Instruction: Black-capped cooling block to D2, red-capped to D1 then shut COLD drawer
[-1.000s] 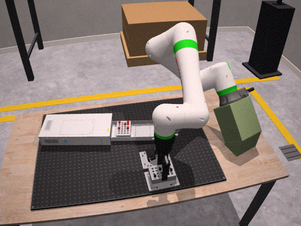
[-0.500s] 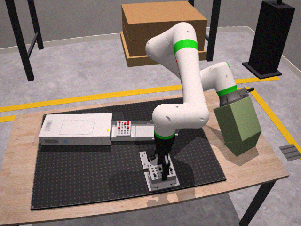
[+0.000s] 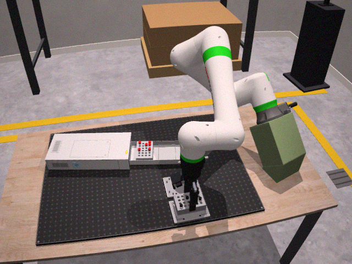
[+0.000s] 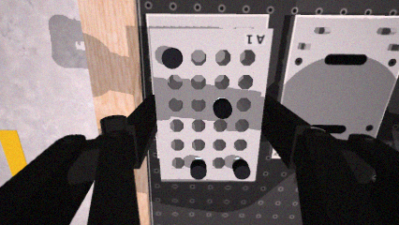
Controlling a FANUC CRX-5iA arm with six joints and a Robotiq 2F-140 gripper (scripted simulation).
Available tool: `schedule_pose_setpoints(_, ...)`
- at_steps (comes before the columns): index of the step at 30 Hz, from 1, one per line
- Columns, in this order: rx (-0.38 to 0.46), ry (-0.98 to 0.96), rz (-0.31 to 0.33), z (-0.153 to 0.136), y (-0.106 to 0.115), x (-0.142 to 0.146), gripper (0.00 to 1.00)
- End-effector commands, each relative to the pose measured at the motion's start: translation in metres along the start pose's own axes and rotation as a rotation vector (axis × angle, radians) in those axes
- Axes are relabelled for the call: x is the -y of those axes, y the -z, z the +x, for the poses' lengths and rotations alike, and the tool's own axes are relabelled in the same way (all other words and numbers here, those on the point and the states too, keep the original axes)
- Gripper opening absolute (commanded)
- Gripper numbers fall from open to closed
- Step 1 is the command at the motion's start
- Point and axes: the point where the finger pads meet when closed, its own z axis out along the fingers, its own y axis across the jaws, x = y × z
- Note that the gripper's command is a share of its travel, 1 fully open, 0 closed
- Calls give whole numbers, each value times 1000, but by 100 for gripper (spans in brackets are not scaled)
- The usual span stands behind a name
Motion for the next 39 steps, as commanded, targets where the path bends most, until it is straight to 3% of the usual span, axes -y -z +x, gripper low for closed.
schedule_pose_setpoints(1, -2, 0, 2, 1, 1, 1, 10)
schedule_pose_setpoints(39, -2, 0, 2, 1, -4, 1, 10)
